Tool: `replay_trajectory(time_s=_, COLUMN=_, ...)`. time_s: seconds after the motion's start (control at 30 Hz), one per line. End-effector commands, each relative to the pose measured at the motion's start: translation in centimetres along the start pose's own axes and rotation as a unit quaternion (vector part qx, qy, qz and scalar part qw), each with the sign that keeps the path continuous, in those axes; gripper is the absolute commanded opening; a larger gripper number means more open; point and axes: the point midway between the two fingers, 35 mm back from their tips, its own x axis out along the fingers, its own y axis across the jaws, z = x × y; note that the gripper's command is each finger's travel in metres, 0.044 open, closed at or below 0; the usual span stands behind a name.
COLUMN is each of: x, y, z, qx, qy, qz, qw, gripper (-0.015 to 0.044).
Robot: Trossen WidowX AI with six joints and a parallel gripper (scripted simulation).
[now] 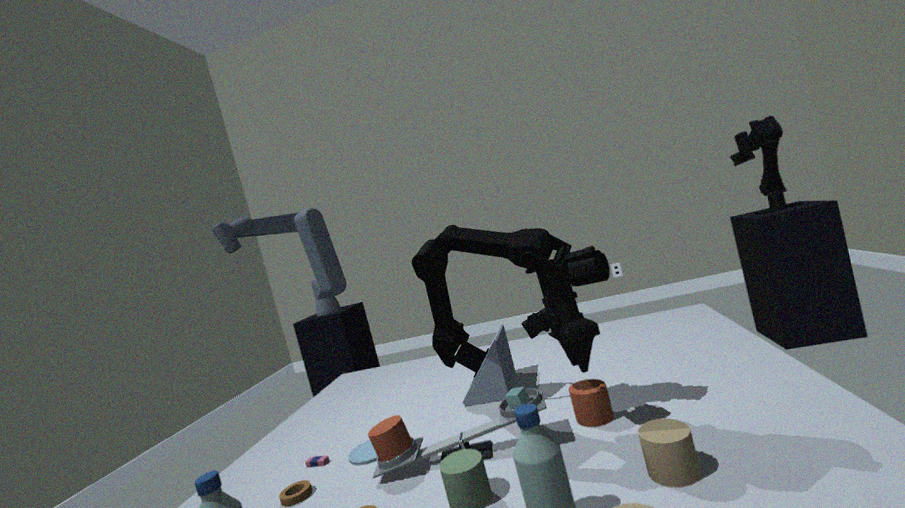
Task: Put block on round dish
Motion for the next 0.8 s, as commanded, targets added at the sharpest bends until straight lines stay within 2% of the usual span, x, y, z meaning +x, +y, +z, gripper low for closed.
replay_trajectory(time_s=0.0, x=-0.3, y=0.1, z=0.8, qx=-0.065, qy=-0.004, qz=0.0, qw=0.998, gripper=0.026)
replay_trajectory(time_s=0.37, x=-0.9, y=0.7, z=2.8, qx=-0.252, qy=-0.004, qz=-0.007, qw=0.968, gripper=0.026)
replay_trajectory(time_s=0.77, x=-1.4, y=1.2, z=5.0, qx=-0.445, qy=-0.001, qz=-0.015, qw=0.895, gripper=0.026)
